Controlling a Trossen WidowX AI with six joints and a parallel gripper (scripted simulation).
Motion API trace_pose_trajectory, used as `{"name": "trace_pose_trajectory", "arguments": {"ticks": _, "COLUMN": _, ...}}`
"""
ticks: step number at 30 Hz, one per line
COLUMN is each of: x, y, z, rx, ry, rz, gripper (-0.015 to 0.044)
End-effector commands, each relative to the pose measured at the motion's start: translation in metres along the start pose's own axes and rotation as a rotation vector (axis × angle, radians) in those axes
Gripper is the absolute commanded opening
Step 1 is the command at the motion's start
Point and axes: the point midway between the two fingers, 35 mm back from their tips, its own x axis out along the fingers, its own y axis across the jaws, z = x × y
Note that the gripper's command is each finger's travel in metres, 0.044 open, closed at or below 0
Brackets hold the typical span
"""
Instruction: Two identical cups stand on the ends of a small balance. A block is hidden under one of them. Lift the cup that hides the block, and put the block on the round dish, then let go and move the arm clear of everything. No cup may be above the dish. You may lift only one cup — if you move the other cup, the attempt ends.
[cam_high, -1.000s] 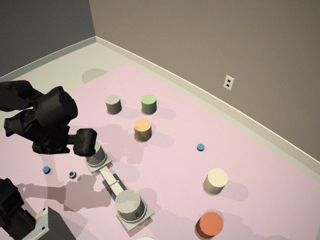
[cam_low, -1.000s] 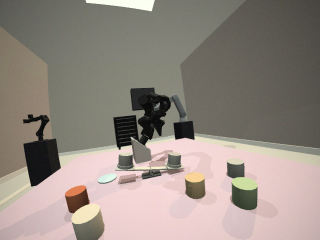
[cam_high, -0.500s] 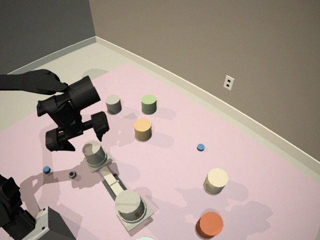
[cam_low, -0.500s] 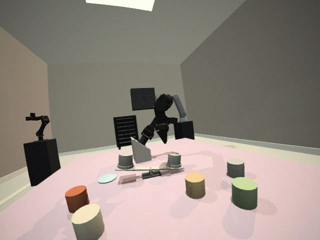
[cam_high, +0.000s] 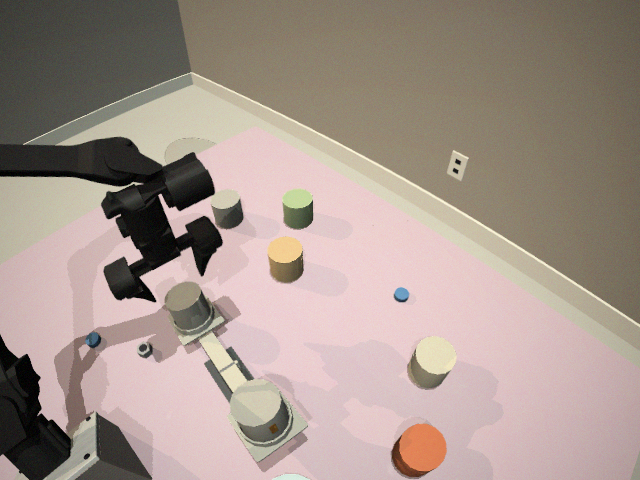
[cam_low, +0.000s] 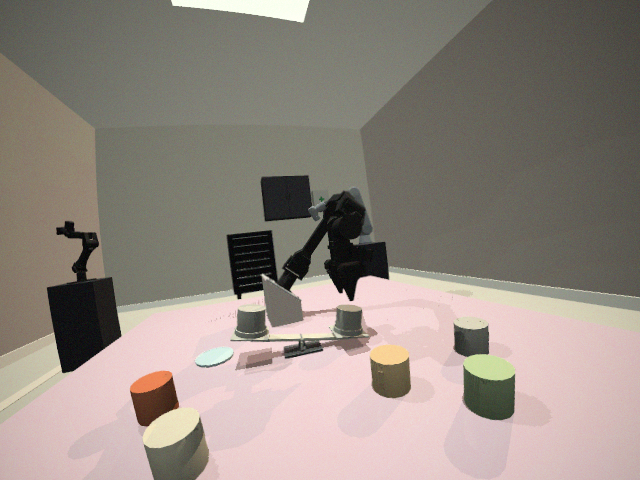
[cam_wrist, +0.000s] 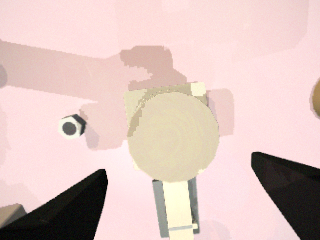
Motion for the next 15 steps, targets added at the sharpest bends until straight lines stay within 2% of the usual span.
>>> {"name": "trace_pose_trajectory", "arguments": {"ticks": 1, "x": 0.008, "y": -0.001, "z": 0.001, "rx": -0.013, "ry": 0.006, "rz": 0.003, "gripper": 0.0440}}
{"name": "trace_pose_trajectory", "arguments": {"ticks": 15, "x": 0.029, "y": -0.002, "z": 0.000, "rx": -0.014, "ry": 0.006, "rz": 0.003, "gripper": 0.0440}}
